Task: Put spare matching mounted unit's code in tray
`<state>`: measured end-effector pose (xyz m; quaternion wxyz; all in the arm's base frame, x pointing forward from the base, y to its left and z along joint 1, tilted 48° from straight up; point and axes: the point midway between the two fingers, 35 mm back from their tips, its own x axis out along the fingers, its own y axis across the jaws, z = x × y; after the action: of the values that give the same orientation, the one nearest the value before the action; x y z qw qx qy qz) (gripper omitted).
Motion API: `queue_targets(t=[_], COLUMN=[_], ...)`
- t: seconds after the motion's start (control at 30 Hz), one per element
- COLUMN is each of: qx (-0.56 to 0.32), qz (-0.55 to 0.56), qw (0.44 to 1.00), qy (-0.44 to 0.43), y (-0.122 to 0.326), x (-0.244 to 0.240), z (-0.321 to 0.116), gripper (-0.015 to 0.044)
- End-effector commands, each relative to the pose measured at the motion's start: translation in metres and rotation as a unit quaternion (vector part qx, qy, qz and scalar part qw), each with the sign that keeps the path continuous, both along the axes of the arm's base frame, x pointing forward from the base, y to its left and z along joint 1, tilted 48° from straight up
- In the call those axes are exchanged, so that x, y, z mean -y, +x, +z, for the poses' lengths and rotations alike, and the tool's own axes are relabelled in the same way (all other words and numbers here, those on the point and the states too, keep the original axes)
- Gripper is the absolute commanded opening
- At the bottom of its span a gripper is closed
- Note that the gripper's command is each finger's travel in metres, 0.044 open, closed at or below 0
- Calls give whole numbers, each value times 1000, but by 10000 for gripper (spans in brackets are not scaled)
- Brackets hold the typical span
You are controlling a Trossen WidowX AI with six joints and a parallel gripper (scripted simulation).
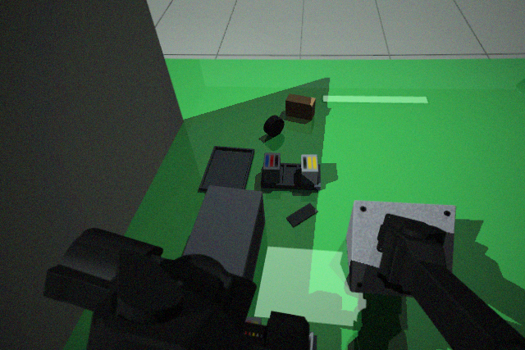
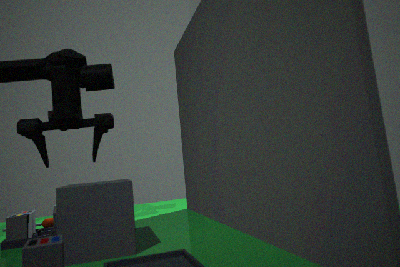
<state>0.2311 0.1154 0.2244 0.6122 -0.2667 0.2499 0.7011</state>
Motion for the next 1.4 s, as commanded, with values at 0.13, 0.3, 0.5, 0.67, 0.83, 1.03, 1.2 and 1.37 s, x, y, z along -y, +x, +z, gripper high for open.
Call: queue_targets(t=[0.13,0.3,0.5,0.67,0.83,1.03,1.2,1.37], qx=[14,0,-3,-2,-2,-2,-2,-1], qz=[18,18,19,19,19,19,19,19], qw=[1000,1000,1000,1000,1000,1000,1000,1000], qy=[6,5,6,5,4,3,3,2], y=[-7,-18,-21,-21,-21,-21,-21,-22], x=[-4,-29,-34,-35,-40,-47,-53,-59], z=[-1,-18,-20,-21,-26,-33,-39,-44], gripper=[414,300,300,300,300,300,300,300])
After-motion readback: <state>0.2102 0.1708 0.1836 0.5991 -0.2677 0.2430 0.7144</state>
